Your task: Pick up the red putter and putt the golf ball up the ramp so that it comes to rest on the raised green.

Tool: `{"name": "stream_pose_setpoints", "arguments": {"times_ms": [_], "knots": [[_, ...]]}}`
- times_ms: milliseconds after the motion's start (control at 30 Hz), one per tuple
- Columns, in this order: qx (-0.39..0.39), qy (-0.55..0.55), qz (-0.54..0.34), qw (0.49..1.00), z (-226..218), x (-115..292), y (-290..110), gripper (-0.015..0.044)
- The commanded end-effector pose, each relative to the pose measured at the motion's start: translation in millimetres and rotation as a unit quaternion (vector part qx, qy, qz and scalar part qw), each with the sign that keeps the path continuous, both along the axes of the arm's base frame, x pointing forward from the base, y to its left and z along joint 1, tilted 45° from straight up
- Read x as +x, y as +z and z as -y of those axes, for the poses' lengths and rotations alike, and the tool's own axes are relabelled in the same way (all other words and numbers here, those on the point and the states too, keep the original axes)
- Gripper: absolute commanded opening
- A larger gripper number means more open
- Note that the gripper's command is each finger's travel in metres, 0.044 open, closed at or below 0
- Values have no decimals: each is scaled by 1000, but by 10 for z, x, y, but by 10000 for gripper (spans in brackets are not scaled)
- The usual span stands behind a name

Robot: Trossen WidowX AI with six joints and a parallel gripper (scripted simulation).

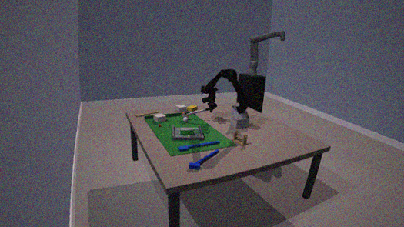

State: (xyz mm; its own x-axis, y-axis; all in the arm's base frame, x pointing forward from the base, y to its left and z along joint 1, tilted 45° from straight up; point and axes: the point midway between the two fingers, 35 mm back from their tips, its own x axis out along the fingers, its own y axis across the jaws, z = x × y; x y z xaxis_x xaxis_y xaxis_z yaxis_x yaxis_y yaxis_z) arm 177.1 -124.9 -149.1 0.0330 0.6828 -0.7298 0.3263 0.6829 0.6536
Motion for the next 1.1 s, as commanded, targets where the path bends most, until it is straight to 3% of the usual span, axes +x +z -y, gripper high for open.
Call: {"name": "stream_pose_setpoints", "arguments": {"times_ms": [0, 867, 1067], "knots": [[-1, 0, 0, 1000, 5, 3, 3, 0], [4, -5, -5, 1000, 152, -114, -190, 0], [1, -7, -4, 1000, -252, 209, 275, 0]]}}
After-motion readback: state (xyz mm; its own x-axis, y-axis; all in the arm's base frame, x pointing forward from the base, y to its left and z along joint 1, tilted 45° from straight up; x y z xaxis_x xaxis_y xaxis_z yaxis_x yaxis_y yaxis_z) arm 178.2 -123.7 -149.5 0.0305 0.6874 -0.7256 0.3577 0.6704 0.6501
